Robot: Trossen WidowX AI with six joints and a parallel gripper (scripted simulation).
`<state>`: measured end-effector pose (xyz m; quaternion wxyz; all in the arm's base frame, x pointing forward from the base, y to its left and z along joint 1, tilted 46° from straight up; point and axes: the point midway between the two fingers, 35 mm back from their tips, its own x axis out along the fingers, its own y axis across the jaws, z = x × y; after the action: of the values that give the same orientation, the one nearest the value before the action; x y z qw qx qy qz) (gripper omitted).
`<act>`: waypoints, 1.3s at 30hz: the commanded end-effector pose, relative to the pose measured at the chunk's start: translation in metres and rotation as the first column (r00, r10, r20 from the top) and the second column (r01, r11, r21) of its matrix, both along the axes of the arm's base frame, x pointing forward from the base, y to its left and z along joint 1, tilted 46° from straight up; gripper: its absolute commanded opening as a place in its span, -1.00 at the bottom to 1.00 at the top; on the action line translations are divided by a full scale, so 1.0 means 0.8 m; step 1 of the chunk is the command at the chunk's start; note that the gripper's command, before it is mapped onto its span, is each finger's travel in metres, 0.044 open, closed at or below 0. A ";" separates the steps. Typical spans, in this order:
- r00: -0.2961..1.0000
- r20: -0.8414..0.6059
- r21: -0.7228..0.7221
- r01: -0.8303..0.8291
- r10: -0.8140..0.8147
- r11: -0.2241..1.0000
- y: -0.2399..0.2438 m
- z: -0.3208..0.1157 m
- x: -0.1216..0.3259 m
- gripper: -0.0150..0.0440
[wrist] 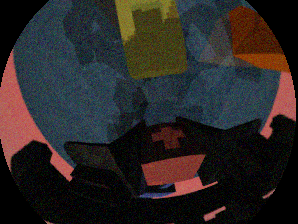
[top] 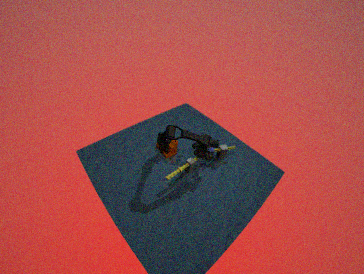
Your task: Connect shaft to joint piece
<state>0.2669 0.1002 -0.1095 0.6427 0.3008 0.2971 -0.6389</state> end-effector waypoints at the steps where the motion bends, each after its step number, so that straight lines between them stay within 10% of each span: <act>1: 1.000 -0.003 -0.003 -0.005 0.005 1.000 -0.001 0.000 0.000 0.12; 16: 1.000 -0.003 -0.003 -0.005 0.005 1.000 -0.001 0.000 0.000 0.12; 23: 1.000 0.000 0.000 0.000 0.000 1.000 0.000 0.000 0.000 0.01; 29: 1.000 0.000 0.000 0.000 0.000 1.000 0.000 0.000 0.000 -0.49; 39: 0.999 -0.027 -0.057 -0.030 0.028 0.998 0.002 0.003 0.002 -0.49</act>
<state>0.2679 0.1013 -0.1087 0.6500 0.2840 0.2950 -0.6402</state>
